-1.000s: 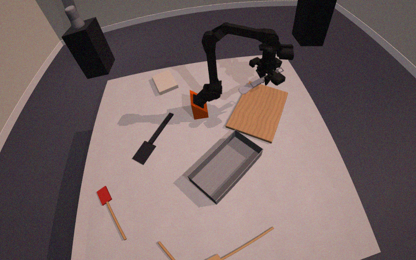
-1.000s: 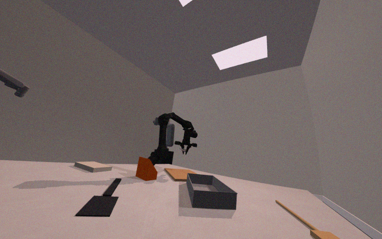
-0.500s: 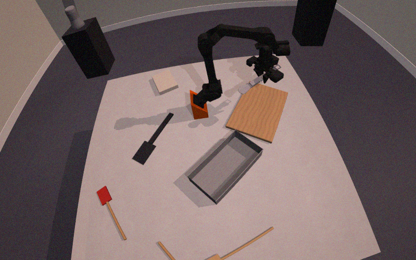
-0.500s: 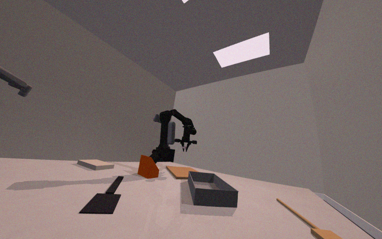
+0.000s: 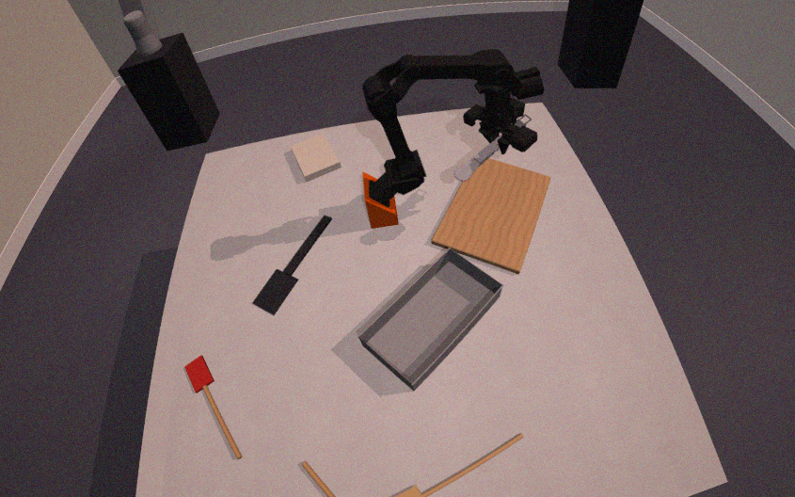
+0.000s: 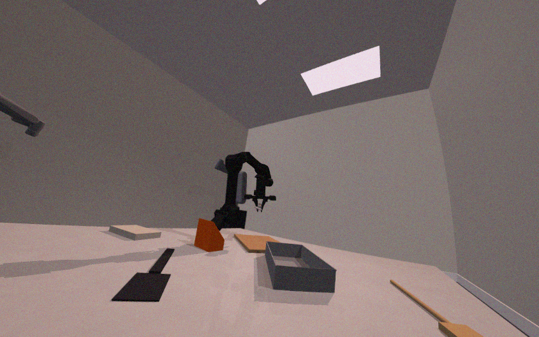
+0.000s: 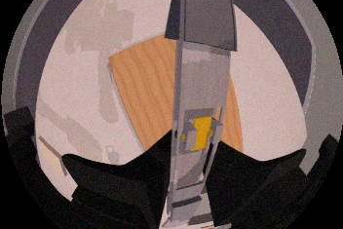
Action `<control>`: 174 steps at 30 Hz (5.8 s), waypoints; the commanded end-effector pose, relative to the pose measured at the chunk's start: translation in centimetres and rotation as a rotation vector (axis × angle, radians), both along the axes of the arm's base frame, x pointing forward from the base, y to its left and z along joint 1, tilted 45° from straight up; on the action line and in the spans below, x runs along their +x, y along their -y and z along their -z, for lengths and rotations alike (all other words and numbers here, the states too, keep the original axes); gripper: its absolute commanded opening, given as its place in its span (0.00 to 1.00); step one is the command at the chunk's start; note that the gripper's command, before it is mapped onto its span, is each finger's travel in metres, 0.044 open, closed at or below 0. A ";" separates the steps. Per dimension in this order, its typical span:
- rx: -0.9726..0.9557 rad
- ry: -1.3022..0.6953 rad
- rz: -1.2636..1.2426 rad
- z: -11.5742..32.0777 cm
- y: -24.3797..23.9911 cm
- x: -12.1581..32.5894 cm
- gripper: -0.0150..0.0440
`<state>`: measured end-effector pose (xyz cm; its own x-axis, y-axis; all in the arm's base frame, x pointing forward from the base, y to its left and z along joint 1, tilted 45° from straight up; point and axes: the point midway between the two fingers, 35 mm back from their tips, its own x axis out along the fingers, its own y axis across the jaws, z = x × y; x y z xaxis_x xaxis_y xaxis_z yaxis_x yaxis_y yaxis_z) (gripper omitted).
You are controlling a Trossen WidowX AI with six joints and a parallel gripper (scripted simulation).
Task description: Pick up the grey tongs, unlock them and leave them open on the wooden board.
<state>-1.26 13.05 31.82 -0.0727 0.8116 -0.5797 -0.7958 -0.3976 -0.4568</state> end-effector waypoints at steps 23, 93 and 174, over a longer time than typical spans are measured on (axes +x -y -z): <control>0.218 -0.042 -0.085 -0.4 1.7 0.7 0.00; 0.443 -0.418 -0.207 0.6 0.0 2.6 0.00; 0.073 -0.009 0.035 -0.2 -0.3 0.3 0.00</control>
